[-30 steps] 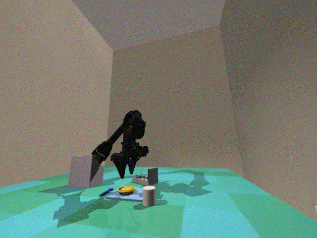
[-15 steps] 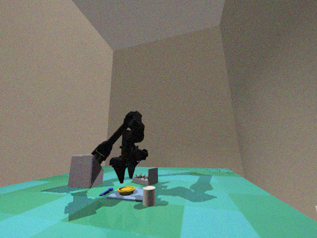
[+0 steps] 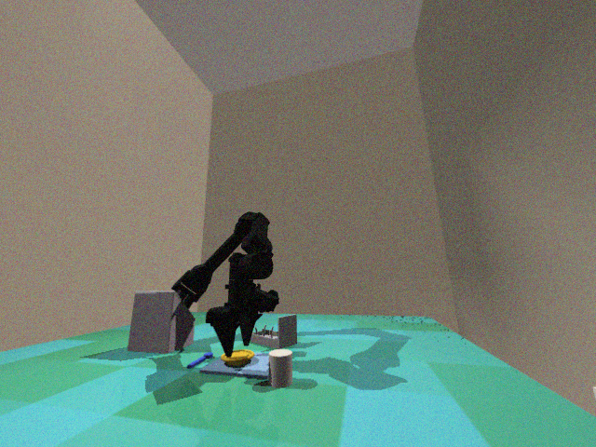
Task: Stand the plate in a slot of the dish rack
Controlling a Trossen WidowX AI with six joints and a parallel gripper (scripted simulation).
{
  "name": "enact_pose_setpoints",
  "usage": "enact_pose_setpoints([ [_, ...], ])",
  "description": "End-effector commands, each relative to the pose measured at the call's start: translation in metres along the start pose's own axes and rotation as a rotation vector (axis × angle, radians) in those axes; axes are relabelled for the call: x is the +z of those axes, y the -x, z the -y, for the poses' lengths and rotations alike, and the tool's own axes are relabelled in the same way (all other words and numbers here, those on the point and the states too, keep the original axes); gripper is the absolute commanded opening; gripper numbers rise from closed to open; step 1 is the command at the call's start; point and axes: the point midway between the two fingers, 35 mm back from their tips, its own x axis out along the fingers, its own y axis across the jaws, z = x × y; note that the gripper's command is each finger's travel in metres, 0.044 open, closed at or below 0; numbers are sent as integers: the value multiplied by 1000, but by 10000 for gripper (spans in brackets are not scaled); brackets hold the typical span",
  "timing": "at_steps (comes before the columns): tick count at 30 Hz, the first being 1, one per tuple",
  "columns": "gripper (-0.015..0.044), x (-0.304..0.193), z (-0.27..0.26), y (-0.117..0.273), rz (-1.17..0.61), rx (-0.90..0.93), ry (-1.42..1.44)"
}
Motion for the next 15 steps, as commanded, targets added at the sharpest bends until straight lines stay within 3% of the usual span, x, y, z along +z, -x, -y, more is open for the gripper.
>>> enact_pose_setpoints([
  [1, 400, -1, -1, -8, 1, 6, -8],
  [15, 400, -2, -2, -21, 2, 8, -8],
])
